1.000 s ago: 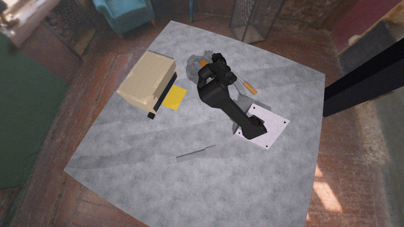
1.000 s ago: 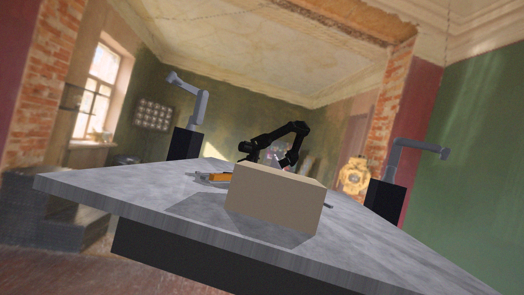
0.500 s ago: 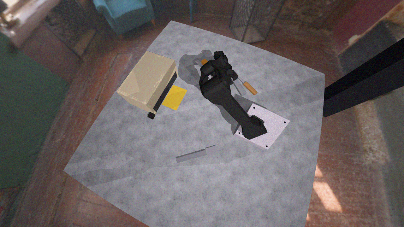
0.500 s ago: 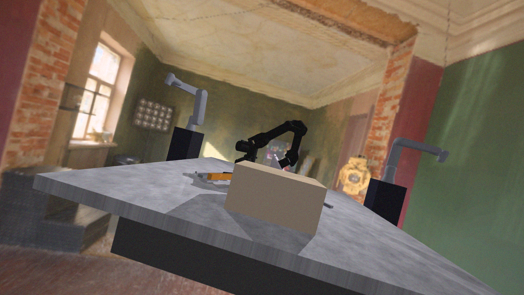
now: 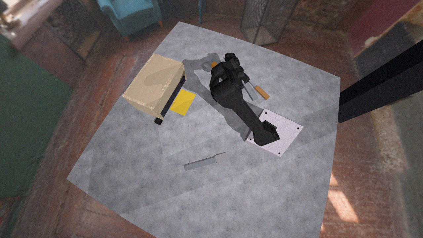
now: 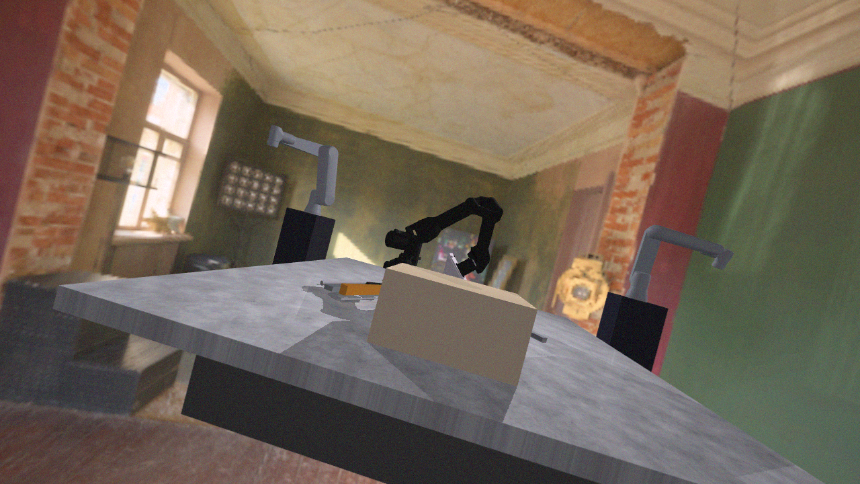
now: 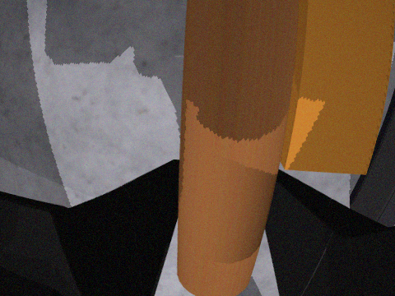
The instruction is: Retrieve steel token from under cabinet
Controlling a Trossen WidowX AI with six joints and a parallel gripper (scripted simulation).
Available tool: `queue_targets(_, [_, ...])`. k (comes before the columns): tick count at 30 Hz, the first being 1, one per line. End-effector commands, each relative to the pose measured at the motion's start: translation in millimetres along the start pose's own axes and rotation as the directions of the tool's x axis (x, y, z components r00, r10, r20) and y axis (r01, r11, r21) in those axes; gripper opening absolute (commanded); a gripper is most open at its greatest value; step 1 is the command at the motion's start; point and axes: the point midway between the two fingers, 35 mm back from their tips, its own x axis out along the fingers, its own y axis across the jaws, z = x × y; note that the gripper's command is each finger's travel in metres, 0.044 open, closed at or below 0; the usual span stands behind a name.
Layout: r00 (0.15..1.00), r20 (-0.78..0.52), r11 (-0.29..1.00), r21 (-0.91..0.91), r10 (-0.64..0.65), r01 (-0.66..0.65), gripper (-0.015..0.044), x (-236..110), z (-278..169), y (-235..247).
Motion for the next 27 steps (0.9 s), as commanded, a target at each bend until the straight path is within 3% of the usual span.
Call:
queue_targets(1, [1.000, 0.002, 0.999, -0.037, -0.003, 0.003, 0.0000, -0.5, 1.7, -0.6])
queue_targets(27, [1.000, 0.002, 0.971, -0.240, -0.003, 0.003, 0.0000, -0.5, 1.8, -0.2])
